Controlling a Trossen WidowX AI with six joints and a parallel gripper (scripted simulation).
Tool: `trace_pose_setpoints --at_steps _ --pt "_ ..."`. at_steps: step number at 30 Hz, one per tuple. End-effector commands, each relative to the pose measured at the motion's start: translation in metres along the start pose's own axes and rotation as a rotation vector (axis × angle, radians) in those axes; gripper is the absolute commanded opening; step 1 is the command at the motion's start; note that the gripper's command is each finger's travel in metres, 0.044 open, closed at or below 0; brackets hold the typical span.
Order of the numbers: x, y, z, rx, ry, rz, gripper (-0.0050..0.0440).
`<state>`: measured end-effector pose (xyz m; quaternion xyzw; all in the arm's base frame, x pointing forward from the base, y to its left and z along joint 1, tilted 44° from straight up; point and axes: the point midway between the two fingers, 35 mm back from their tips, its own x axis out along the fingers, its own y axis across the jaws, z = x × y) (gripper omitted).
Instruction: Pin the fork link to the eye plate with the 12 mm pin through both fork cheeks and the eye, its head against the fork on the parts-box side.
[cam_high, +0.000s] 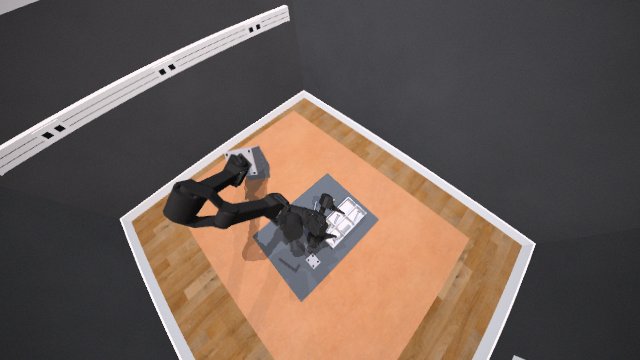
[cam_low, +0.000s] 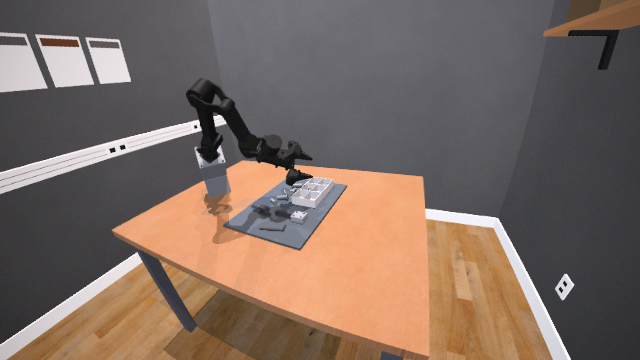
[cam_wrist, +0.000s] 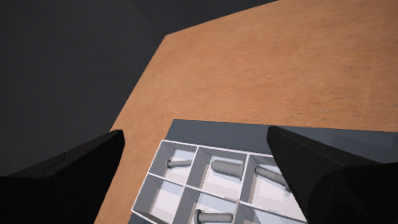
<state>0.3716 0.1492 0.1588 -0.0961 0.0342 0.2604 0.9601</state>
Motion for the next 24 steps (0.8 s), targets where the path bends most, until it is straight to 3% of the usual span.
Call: trace_pose_setpoints --at_steps 1,4,7,9,12,17,18,20,21,23,24 --pt "-0.017 -0.038 0.042 0.033 -0.043 -0.116 0.044" --pt "-0.037 -0.064 0.068 0.066 -0.063 -0.212 0.044" --pt "-0.046 -0.073 0.076 0.078 -0.071 -0.245 0.044" --pt "-0.066 -0.089 0.093 0.101 -0.088 -0.313 0.044" --pt "-0.066 -0.089 0.093 0.101 -0.088 -0.313 0.044" --pt "-0.124 -0.12 0.132 0.156 -0.137 -0.483 0.044" --pt "-0.124 -0.12 0.132 0.156 -0.137 -0.483 0.044" --pt "-0.147 -0.127 0.142 0.179 -0.148 -0.546 0.044" --pt "-0.147 -0.127 0.142 0.179 -0.148 -0.546 0.044" --pt "-0.127 -0.134 0.089 0.232 0.047 -0.589 0.044" --pt "-0.127 -0.134 0.089 0.232 0.047 -0.589 0.044"
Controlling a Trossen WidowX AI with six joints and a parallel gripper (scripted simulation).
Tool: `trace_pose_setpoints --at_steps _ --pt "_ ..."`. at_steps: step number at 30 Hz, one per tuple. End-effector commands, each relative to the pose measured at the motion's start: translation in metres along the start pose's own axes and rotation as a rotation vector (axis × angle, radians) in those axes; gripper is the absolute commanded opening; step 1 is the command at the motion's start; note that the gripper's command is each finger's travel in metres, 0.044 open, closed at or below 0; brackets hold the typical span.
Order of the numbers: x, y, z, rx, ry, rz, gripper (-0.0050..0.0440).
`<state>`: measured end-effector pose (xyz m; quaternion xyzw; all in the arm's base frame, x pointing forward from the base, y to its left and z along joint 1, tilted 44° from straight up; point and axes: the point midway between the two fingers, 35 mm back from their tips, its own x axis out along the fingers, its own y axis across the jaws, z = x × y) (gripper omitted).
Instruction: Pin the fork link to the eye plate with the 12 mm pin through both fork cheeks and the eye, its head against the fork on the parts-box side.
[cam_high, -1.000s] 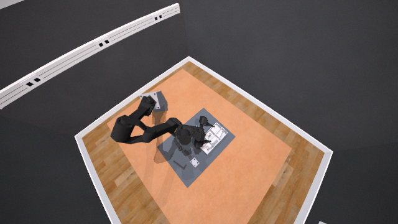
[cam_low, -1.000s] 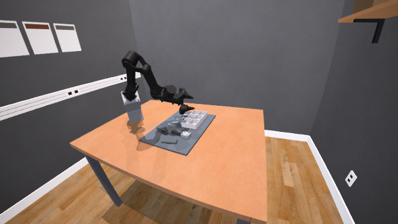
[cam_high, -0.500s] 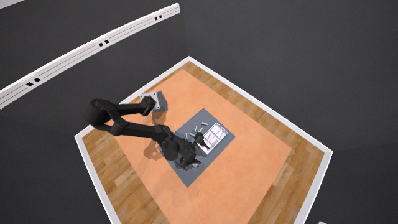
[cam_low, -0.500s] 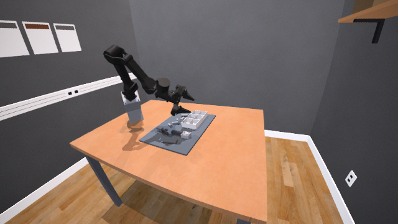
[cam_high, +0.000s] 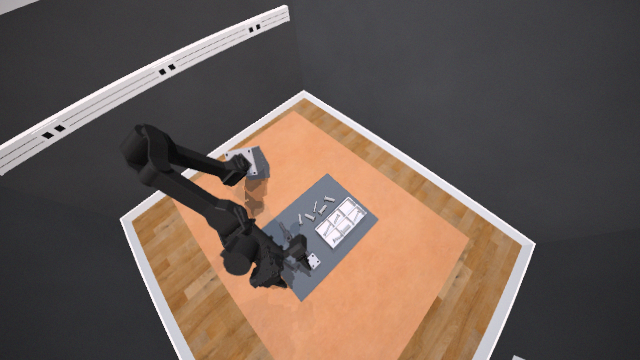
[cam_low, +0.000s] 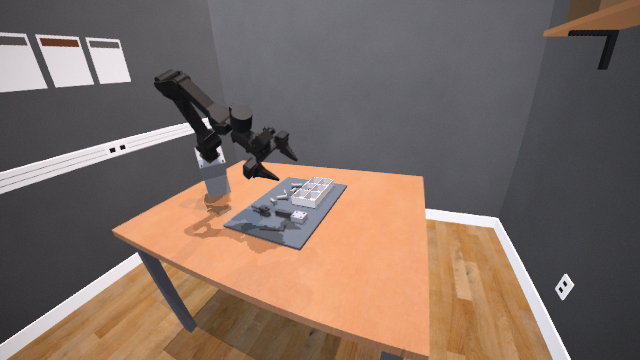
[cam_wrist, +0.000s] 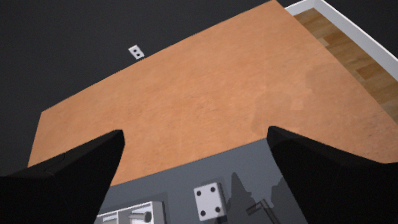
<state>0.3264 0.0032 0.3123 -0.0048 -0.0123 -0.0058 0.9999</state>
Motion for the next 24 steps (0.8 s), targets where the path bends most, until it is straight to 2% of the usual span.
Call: trace_pose_setpoints --at_steps 1,3,5,6,8,13,18,24 --pt "0.007 -0.015 -0.06 0.005 0.237 -0.091 0.044" --pt "0.008 -0.017 -0.095 -0.016 0.345 -0.124 0.044" --pt "0.008 -0.017 -0.095 -0.016 0.345 -0.124 0.044" --pt "0.011 -0.021 -0.111 -0.029 0.438 -0.163 0.044" --pt "0.007 -0.025 -0.142 -0.061 0.56 -0.207 0.044" --pt "-0.009 -0.035 -0.194 -0.137 0.775 -0.283 0.044" --pt "-0.02 -0.039 -0.216 -0.181 0.872 -0.315 0.044" --pt "-0.022 -0.04 -0.22 -0.189 0.89 -0.322 0.044"
